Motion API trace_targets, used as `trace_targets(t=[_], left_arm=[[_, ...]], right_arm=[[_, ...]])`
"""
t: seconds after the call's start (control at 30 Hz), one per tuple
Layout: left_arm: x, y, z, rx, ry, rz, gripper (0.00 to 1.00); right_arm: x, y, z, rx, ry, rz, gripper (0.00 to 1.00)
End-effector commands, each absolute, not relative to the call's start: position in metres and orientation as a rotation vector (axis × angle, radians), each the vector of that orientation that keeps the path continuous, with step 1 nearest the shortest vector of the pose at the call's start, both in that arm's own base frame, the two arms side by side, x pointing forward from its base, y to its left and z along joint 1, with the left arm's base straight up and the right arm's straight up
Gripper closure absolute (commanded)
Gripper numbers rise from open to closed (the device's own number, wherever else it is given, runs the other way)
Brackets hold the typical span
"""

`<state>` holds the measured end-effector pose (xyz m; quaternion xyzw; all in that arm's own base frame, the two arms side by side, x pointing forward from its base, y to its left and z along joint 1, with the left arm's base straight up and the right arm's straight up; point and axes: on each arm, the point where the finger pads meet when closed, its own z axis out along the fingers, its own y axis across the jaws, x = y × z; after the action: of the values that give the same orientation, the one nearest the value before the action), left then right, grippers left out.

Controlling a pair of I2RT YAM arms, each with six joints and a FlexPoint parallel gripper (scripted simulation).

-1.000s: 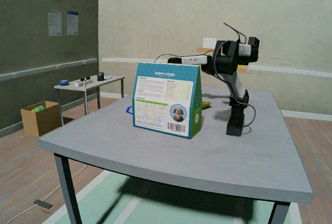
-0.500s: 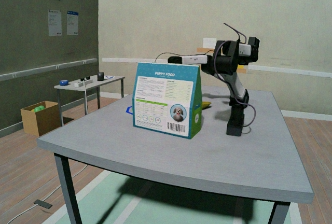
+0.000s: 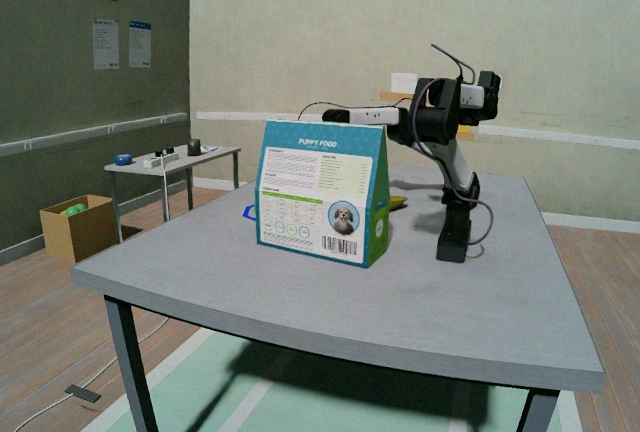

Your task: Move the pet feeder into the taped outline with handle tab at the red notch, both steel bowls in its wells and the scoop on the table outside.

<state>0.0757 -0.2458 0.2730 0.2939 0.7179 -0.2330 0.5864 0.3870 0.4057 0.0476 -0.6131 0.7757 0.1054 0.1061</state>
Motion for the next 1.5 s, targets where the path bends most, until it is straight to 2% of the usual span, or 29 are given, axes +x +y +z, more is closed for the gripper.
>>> trace_targets(t=[0.0, 0.3, 1.4, 1.43, 1.47], left_arm=[[0.076, -0.245, 0.278, 0.670, 1.672, -0.566, 0.12], [0.076, -0.245, 0.278, 0.670, 1.672, -0.566, 0.12], [0.076, -0.245, 0.278, 0.670, 1.672, -0.566, 0.12], [0.076, -0.245, 0.278, 0.670, 1.672, -0.566, 0.12], [0.076, -0.245, 0.278, 0.670, 1.672, -0.566, 0.12]], right_arm=[[0.383, 0.406, 0.039, -1.837, 2.297, 0.326, 0.66], [0.389, 0.399, 0.077, -1.774, 2.290, 0.293, 0.66], [0.386, 0.394, 0.079, -1.773, 2.315, 0.285, 0.66], [0.388, 0.395, 0.080, -1.765, 2.309, 0.285, 0.55], [0.388, 0.395, 0.080, -1.765, 2.309, 0.285, 0.55]])
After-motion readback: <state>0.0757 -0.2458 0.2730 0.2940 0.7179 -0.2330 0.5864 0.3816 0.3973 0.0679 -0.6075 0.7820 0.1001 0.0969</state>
